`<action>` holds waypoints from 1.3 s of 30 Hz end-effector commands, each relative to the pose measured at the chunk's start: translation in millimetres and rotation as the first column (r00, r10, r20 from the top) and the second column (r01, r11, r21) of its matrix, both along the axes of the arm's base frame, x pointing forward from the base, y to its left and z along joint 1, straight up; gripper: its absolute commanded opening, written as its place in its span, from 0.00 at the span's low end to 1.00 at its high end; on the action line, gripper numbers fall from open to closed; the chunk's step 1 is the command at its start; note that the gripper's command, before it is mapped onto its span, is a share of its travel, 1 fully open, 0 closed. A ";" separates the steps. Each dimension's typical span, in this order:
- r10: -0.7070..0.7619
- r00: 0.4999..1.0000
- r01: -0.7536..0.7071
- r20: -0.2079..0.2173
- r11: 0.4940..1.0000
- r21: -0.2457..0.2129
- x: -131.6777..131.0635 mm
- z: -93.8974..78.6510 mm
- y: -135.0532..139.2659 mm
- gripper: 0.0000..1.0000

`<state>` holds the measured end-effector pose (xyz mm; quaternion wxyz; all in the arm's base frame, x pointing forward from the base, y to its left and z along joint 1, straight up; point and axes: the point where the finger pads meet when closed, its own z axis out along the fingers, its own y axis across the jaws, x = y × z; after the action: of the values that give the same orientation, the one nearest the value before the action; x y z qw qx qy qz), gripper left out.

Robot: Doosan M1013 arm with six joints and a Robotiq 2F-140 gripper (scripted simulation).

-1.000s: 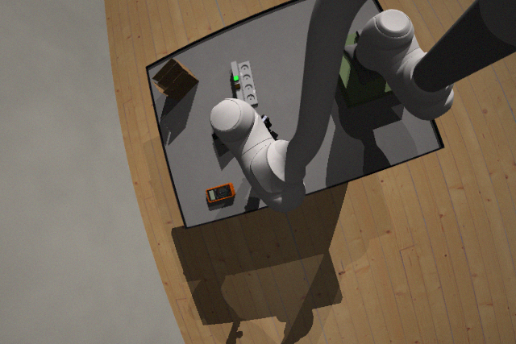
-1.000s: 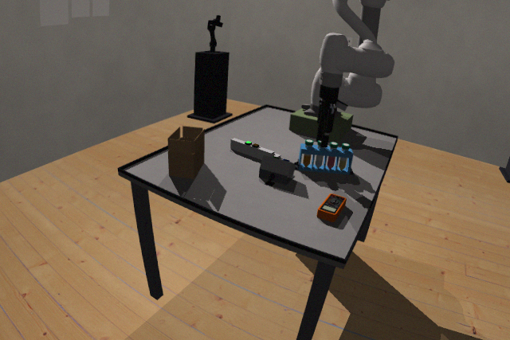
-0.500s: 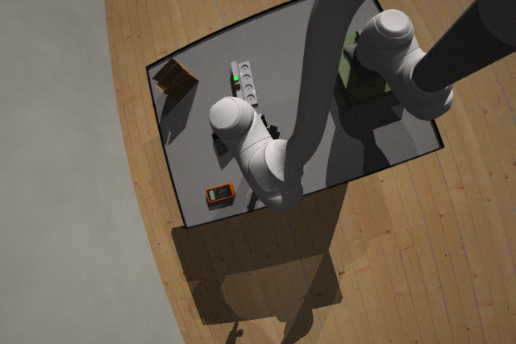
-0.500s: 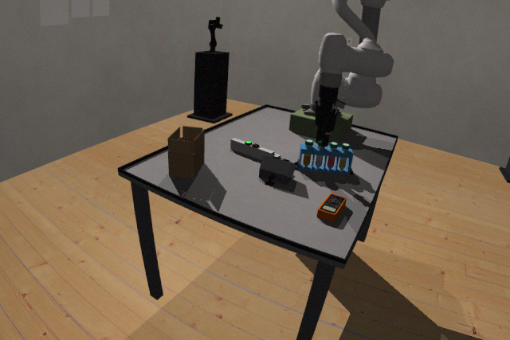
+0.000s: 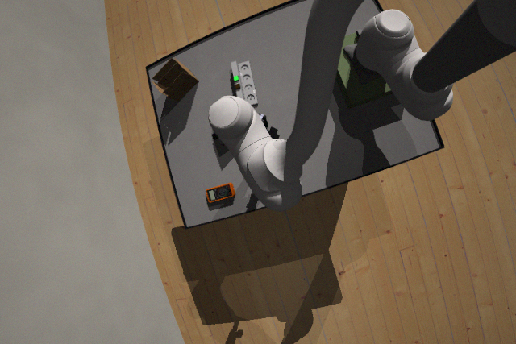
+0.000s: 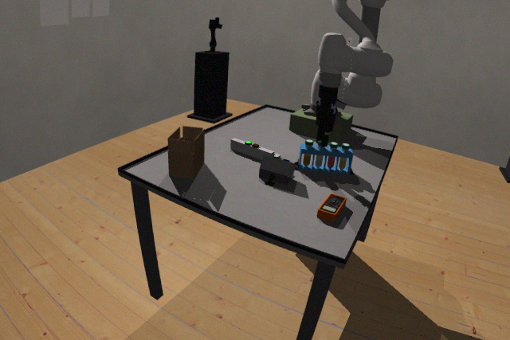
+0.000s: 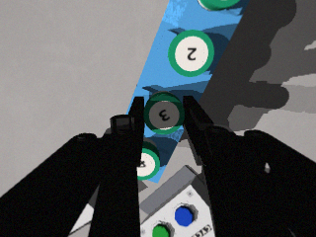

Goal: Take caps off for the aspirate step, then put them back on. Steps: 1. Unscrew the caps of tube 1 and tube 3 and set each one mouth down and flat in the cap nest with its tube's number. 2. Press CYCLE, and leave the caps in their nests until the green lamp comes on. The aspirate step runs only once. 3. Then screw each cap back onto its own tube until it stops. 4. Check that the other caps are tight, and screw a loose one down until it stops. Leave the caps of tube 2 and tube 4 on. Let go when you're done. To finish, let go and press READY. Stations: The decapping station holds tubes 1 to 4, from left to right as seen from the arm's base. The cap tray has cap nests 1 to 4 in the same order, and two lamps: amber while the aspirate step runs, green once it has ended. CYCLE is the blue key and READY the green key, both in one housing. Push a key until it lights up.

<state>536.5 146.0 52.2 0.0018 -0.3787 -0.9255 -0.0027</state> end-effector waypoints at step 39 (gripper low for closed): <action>-0.725 0.689 0.725 0.001 0.689 -0.005 0.4 0.4 0.2 0.41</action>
<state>536.4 146.0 51.8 -0.0002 -0.7361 -0.6768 0.0003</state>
